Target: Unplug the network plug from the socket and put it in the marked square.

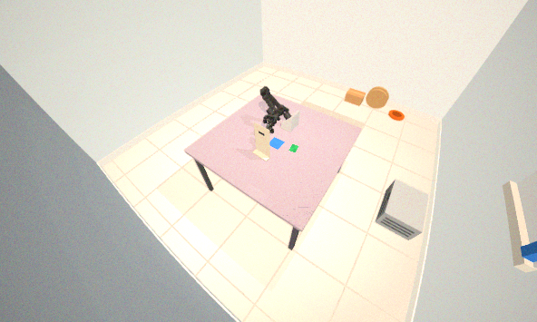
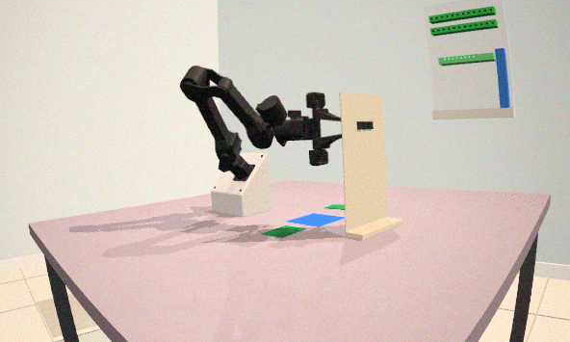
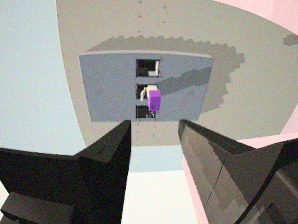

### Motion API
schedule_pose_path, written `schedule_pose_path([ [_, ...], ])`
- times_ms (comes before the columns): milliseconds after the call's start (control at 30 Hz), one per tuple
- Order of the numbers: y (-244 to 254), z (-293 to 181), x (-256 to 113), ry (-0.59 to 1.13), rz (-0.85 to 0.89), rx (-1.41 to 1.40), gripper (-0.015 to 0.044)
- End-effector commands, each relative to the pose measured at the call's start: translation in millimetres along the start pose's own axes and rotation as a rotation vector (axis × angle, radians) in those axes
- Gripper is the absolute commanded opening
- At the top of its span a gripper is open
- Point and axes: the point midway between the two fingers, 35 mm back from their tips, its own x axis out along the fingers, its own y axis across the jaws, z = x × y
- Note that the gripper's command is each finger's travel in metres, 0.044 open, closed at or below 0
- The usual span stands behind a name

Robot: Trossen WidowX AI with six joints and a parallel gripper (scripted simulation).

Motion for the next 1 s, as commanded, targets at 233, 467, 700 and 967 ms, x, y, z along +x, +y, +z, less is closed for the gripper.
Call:
schedule_pose_path([
  [233,0,4,17,0.004,0.002,0.002,0.0156],
  [467,0,7,27,0.003,0.002,0.002,0.0156],
  [700,0,11,37,0.003,0.003,0.001,0.0156],
  [967,0,11,37,0.003,0.003,0.001,0.007],
])
